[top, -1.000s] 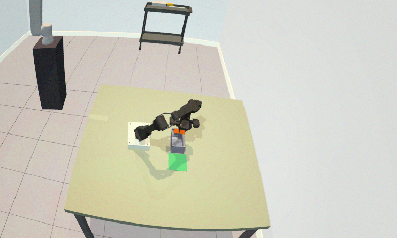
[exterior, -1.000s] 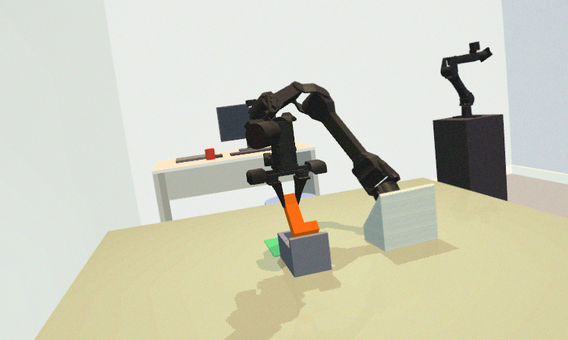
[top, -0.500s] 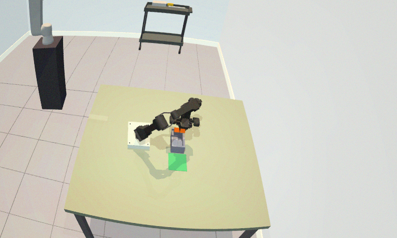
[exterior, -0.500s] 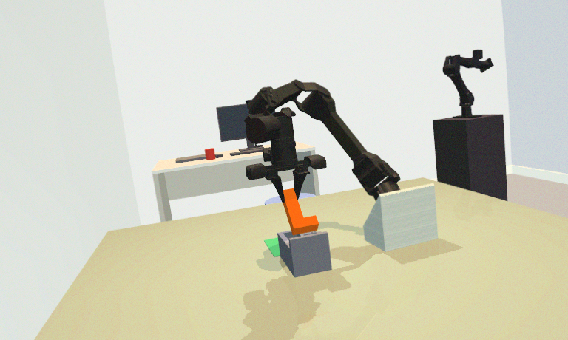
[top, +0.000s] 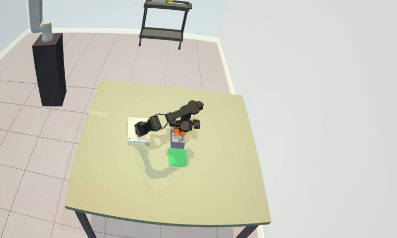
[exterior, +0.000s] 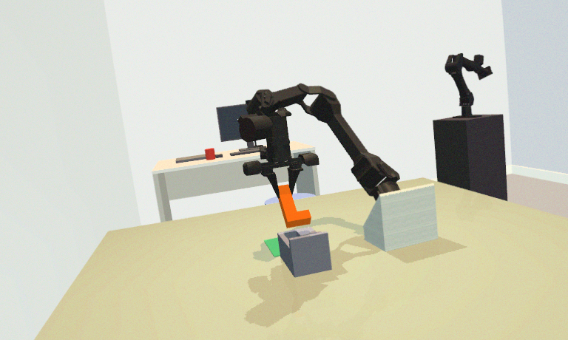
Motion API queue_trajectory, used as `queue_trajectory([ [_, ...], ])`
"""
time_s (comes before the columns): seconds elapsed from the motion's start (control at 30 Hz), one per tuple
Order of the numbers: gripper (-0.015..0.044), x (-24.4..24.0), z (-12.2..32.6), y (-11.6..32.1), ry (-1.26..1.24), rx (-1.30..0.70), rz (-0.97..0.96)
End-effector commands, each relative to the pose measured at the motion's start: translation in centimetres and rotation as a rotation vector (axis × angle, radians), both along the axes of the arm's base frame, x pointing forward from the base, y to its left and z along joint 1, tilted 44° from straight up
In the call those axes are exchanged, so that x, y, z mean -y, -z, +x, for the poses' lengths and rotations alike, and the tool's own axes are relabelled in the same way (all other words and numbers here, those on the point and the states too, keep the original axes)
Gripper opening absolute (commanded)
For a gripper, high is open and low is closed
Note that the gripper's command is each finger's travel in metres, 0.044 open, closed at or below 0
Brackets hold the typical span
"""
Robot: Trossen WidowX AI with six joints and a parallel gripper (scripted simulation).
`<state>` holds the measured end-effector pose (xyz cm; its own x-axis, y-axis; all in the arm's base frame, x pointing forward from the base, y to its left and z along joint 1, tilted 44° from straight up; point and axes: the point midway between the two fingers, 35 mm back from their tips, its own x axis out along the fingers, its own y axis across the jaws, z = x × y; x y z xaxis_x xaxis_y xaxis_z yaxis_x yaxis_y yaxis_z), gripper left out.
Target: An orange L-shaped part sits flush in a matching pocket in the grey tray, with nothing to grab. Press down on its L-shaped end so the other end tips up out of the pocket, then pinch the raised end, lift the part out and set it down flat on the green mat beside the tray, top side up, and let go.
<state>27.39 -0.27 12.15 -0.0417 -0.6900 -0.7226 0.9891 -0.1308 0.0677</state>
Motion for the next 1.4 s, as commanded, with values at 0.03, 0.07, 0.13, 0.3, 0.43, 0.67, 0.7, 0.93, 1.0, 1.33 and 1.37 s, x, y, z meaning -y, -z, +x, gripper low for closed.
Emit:
queue_trajectory([
  [0.03, 0.0, 1.6, -0.6, -1.4, -0.002, -0.007, -0.005],
  [0.07, 0.0, 2.0, -0.7, -1.8, -0.002, -0.007, -0.005],
  [0.13, 0.0, 2.7, -0.9, -2.4, -0.002, -0.008, -0.006],
  [0.3, 0.0, 4.3, -1.5, -4.1, -0.002, -0.008, -0.007],
  [0.43, 0.0, 5.6, -2.0, -5.4, -0.002, -0.008, -0.007],
  [0.67, 0.0, 7.1, -2.6, -6.9, -0.002, -0.008, -0.009],
  [0.7, 0.0, 7.1, -2.6, -6.8, -0.002, -0.008, -0.009],
  [0.93, 0.0, 7.7, -2.6, -6.3, -0.002, -0.008, -0.009],
  [1.0, 0.0, 7.9, -2.7, -6.0, -0.002, -0.008, -0.009],
  [1.33, 0.0, 9.0, -2.7, -4.9, -0.002, -0.007, -0.009],
  [1.37, 0.0, 9.1, -2.7, -4.8, -0.002, -0.007, -0.009],
])
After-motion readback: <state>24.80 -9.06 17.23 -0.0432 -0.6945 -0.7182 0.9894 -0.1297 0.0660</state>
